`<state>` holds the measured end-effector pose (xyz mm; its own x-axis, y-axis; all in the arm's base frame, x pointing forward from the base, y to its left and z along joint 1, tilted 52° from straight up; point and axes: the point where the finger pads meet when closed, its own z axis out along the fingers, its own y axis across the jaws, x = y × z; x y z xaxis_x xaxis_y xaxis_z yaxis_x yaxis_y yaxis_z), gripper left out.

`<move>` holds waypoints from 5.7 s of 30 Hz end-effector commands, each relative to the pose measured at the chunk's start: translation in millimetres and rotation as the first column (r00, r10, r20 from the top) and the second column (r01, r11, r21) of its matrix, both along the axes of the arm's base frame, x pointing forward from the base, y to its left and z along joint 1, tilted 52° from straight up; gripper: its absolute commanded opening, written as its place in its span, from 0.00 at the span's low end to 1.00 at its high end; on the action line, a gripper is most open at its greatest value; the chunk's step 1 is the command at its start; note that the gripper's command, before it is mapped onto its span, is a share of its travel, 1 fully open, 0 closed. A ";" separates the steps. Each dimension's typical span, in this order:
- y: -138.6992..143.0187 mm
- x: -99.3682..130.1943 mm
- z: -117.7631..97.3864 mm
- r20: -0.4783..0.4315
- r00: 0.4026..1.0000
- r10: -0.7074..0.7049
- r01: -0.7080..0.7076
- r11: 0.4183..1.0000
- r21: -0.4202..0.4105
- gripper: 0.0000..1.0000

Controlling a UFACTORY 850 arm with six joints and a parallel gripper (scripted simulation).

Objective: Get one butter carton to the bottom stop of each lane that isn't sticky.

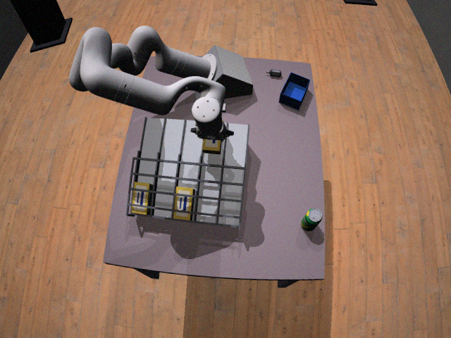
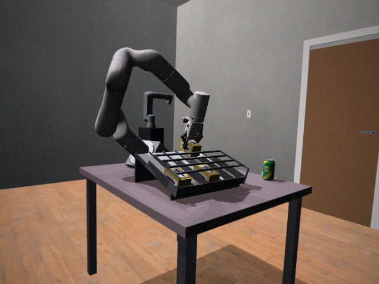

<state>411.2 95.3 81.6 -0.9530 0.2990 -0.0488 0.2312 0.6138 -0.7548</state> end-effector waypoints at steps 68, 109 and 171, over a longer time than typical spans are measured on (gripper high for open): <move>-5.8 -1.7 -6.7 0.001 1.000 0.001 -0.001 1.000 0.001 0.00; -11.3 -3.2 -11.9 0.001 1.000 0.001 -0.001 1.000 0.001 0.00; -16.8 -4.3 -16.0 0.002 1.000 0.001 -0.001 1.000 0.001 0.00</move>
<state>406.3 77.8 65.2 -0.9530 0.2990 -0.0490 0.2314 0.6140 -0.7547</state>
